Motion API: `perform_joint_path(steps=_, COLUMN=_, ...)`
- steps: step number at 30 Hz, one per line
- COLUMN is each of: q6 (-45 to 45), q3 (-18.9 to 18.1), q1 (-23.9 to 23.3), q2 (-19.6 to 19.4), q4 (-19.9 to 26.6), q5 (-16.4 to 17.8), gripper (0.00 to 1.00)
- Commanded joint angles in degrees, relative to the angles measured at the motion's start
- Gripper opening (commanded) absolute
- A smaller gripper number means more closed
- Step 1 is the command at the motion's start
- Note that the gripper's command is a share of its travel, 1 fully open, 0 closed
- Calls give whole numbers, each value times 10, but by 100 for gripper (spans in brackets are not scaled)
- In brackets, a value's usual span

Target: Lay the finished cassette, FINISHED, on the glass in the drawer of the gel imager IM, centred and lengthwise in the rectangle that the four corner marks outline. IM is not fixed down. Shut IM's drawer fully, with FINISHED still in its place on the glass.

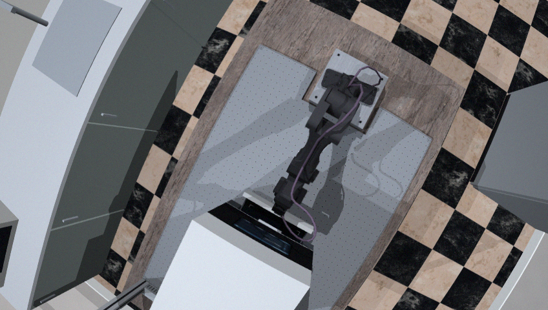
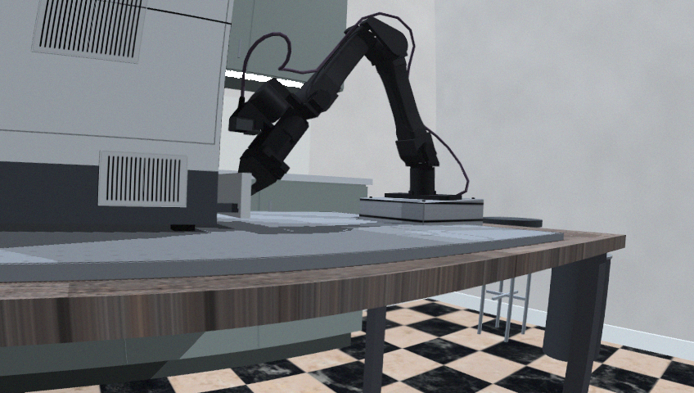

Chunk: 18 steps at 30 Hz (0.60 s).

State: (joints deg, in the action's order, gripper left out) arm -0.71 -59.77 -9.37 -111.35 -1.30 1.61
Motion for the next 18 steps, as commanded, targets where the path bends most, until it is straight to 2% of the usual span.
perform_joint_path(steps=1, q6=4, q3=-19, q1=5, q2=-7, q4=-23, q5=1, gripper=0)
perform_joint_path(steps=7, q6=4, q3=-19, q1=5, q2=-7, q4=-23, q5=1, gripper=0)
perform_joint_path(steps=8, q6=5, q3=20, q1=4, q2=-6, q4=-53, q5=2, gripper=0)
perform_joint_path(steps=10, q6=5, q3=20, q1=4, q2=-6, q4=-53, q5=2, gripper=0)
perform_joint_path(steps=13, q6=7, q3=56, q1=4, q2=-7, q4=-134, q5=4, gripper=0)
perform_joint_path(steps=16, q6=6, q3=51, q1=5, q2=-15, q4=-143, q5=3, gripper=0)
perform_joint_path(steps=17, q6=6, q3=26, q1=5, q2=-15, q4=-144, q5=3, gripper=0)
perform_joint_path(steps=18, q6=6, q3=23, q1=6, q2=-18, q4=-144, q5=3, gripper=0)
